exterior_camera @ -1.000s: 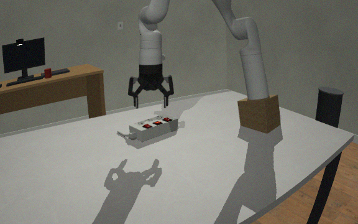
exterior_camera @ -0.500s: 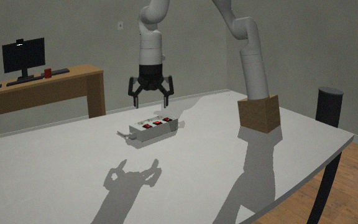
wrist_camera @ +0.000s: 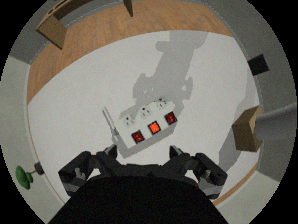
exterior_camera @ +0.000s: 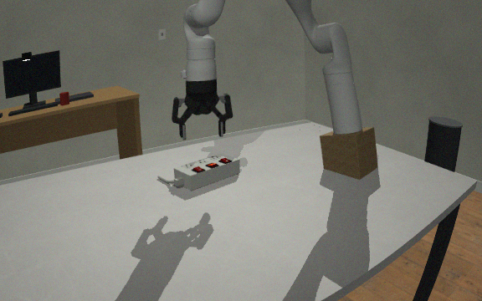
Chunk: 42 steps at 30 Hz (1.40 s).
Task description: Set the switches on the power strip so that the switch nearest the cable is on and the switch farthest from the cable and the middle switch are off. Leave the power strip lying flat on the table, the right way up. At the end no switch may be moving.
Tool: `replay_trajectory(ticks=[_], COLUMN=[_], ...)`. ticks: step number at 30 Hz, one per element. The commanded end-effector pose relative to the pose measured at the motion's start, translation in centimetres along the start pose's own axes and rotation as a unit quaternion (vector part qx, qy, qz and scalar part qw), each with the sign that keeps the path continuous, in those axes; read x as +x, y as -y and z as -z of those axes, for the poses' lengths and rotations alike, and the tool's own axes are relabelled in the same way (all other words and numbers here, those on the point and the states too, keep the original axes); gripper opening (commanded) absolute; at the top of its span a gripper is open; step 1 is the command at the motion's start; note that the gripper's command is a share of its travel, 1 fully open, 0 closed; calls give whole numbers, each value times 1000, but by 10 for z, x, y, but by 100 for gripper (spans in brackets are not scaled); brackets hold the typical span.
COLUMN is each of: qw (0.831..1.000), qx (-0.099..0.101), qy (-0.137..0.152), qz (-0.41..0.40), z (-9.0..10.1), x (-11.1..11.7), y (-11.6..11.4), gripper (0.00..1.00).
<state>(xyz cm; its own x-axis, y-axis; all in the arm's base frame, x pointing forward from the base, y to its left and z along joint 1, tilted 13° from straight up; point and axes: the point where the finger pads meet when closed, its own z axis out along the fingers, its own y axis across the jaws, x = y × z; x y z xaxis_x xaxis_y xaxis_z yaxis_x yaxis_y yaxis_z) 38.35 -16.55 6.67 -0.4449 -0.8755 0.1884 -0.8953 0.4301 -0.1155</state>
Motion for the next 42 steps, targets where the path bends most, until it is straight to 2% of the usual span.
replay_trajectory(ticks=[1, 8, 12, 35, 42], qw=[1000, 991, 987, 987, 991], qx=[2, -1, -2, -2, -4], qy=[5, -1, -4, -5, -2], qz=[21, 132, 159, 161, 132], z=[12, 41, 49, 49, 46], x=[13, 52, 62, 63, 60], y=[6, 9, 9, 9, 9], gripper=[100, 100, 100, 100, 100])
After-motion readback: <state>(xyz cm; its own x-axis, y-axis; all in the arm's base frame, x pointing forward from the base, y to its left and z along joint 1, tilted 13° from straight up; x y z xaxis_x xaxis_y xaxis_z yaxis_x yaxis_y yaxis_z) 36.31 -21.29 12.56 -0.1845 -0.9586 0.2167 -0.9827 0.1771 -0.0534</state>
